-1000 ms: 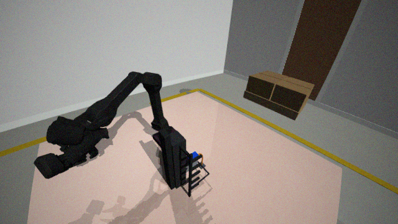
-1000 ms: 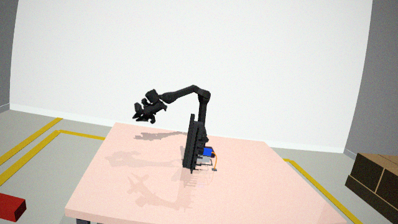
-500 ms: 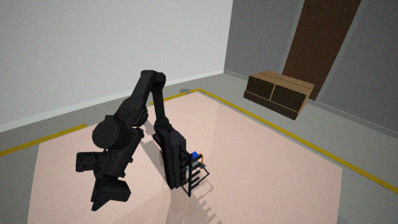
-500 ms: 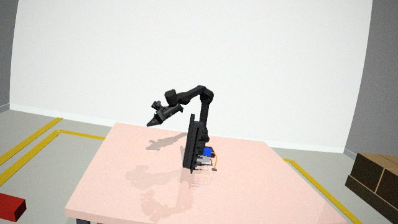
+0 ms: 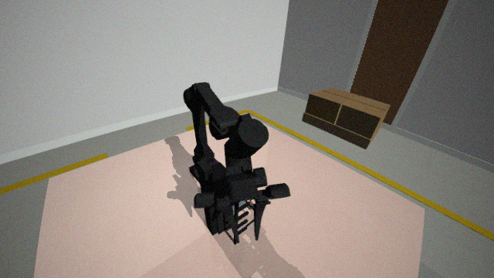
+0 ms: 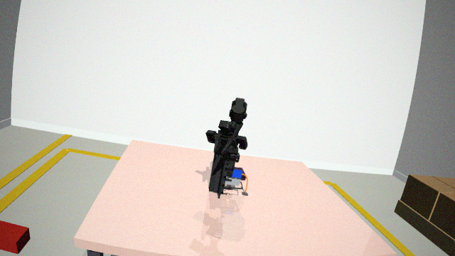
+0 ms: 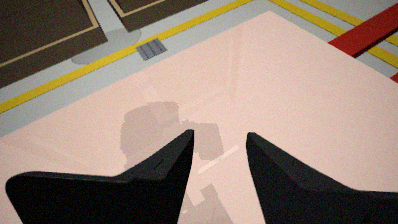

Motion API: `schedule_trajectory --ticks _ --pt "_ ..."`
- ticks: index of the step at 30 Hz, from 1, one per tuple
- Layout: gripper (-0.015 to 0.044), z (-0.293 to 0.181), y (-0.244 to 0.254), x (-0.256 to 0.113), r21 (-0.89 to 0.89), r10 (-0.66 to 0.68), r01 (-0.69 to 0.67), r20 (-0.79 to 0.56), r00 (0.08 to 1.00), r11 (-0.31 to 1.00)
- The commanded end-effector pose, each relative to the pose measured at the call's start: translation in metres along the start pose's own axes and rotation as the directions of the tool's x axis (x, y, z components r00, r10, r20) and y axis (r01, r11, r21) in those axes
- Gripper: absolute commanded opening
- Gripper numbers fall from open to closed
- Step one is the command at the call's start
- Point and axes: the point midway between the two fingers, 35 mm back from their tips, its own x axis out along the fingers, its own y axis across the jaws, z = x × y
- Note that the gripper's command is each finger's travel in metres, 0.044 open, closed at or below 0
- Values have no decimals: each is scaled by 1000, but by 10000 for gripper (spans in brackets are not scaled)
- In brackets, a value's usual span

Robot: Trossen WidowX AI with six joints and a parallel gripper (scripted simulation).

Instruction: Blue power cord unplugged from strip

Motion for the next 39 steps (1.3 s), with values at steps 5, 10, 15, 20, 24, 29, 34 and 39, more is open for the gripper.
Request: schedule_trajectory --ticks 5,10,15,20,24,29,34,39 --pt "160 -34 80 -31 -501 175 -192 -80 981 844" --pt "160 -107 93 -48 -816 177 -392 -349 920 424" --pt "160 -159 83 -69 -827 114 -563 -558 822 11" --pt "160 -206 62 -97 -635 5 -691 -737 676 -346" --pt "160 -230 46 -117 -456 -76 -730 -821 566 -510" --pt "160 -231 45 -118 -445 -81 -731 -825 560 -518" --pt "160 -231 45 -118 -445 -81 -731 -825 560 -518" --pt "160 -230 45 -117 -445 -81 -731 -825 560 -518"
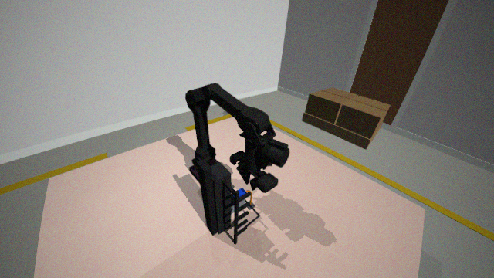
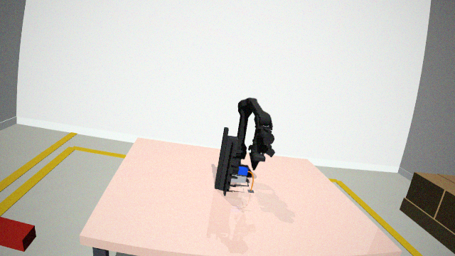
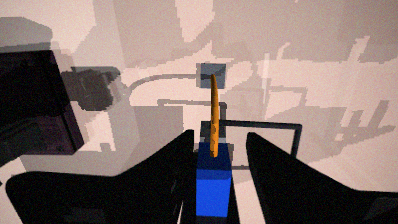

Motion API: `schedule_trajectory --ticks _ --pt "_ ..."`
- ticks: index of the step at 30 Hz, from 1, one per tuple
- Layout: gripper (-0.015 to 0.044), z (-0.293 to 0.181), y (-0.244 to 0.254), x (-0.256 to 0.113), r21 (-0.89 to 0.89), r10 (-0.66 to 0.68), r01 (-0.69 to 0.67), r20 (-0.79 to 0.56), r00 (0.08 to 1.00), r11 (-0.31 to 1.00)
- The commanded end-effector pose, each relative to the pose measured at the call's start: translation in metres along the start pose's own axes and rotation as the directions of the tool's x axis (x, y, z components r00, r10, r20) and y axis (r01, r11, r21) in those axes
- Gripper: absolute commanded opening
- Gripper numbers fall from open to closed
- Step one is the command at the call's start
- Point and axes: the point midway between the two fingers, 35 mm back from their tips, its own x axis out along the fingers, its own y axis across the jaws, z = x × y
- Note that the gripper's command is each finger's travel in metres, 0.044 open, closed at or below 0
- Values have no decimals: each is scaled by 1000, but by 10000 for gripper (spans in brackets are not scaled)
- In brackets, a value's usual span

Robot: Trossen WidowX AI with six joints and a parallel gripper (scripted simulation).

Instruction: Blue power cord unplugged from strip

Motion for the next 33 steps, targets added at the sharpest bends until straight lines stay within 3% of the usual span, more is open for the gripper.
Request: schedule_trajectory --ticks 1,33 --pt "160 -1 0 1 -10 8 -8 4 1000 1000" --pt "160 -39 2 5 -10 8 -8 1 1000 1000"
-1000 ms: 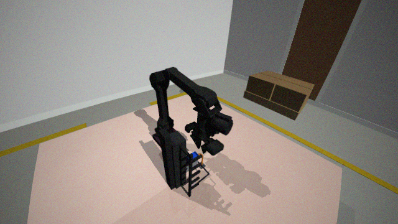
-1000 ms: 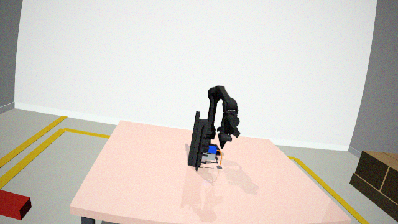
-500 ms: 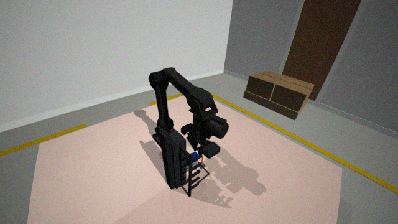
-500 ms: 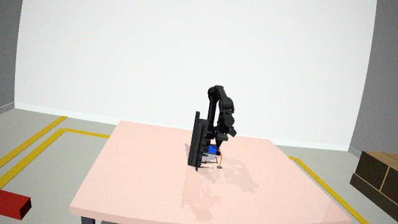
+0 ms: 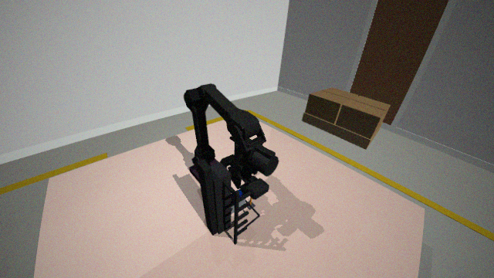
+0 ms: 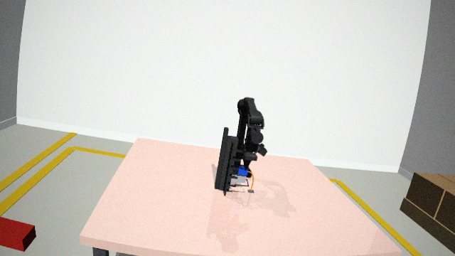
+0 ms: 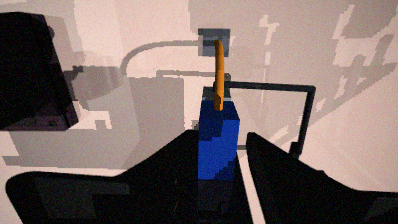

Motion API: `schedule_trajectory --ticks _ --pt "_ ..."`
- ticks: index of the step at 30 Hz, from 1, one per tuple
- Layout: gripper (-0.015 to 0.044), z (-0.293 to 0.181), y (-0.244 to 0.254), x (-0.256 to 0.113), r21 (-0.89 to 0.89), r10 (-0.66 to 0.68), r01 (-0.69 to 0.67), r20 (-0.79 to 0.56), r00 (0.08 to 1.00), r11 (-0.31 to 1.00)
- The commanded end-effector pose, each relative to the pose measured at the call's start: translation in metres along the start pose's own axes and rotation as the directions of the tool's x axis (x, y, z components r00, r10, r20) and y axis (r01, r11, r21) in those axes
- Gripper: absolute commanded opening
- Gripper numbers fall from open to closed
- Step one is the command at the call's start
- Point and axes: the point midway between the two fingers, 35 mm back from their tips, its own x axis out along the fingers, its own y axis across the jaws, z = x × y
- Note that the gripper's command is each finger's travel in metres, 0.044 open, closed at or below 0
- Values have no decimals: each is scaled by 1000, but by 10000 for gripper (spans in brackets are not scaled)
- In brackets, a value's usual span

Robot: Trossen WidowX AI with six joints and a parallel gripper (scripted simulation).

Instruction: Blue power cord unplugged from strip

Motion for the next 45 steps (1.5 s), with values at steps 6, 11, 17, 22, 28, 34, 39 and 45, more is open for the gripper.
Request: schedule_trajectory --ticks 6,11,17,22,28,34,39,45 --pt "160 0 1 11 -6 3 -3 3 1000 1000" --pt "107 0 0 8 0 -1 1 0 1000 1000" --pt "28 0 0 8 0 -1 1 0 1000 1000" --pt "0 0 0 8 0 -1 1 0 1000 1000" --pt "0 6 -1 8 0 -1 1 1 1000 1000" --pt "0 16 -2 8 -1 0 0 2 1000 1000" --pt "0 24 -2 8 -2 0 0 3 1000 1000" --pt "0 34 -2 8 -2 1 -1 4 1000 1000"
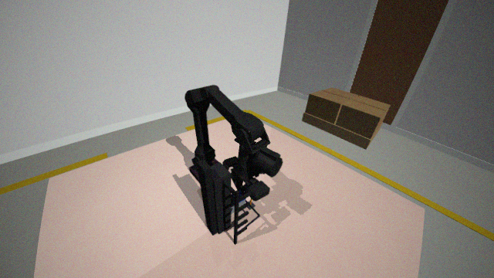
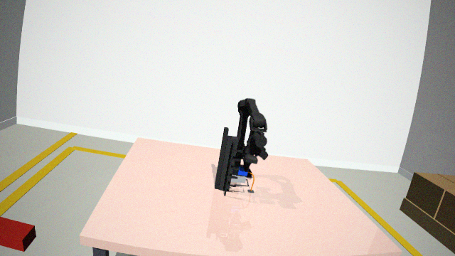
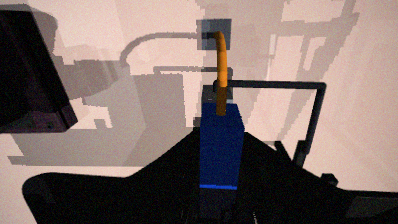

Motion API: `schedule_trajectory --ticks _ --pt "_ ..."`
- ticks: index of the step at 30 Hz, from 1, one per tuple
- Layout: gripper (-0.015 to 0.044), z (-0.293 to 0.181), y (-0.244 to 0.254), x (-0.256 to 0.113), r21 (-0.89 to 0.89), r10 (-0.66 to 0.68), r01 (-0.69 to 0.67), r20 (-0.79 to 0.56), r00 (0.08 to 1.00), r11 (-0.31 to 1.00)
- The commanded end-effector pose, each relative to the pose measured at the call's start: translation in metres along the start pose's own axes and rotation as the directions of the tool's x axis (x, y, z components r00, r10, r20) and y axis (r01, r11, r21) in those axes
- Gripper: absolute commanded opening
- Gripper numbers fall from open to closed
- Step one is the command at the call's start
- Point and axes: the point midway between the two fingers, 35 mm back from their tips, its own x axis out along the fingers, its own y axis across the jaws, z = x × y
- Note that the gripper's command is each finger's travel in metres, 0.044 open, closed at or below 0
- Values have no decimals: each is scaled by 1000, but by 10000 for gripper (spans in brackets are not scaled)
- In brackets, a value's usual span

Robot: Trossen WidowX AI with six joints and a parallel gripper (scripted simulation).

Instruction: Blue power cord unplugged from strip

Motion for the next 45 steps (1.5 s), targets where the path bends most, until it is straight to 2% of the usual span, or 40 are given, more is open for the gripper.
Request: schedule_trajectory --ticks 1,10,23,27,32,45 --pt "0 32 0 -5 -34 -4 7 82 997 999" --pt "0 46 2 -7 -36 -3 6 83 997 999" --pt "341 37 4 -4 -38 -1 4 83 997 999" --pt "440 56 3 -10 -38 -1 5 84 996 999" --pt "440 96 7 -22 -38 -1 4 88 996 999" --pt "440 96 7 -22 -38 -1 4 88 996 999"
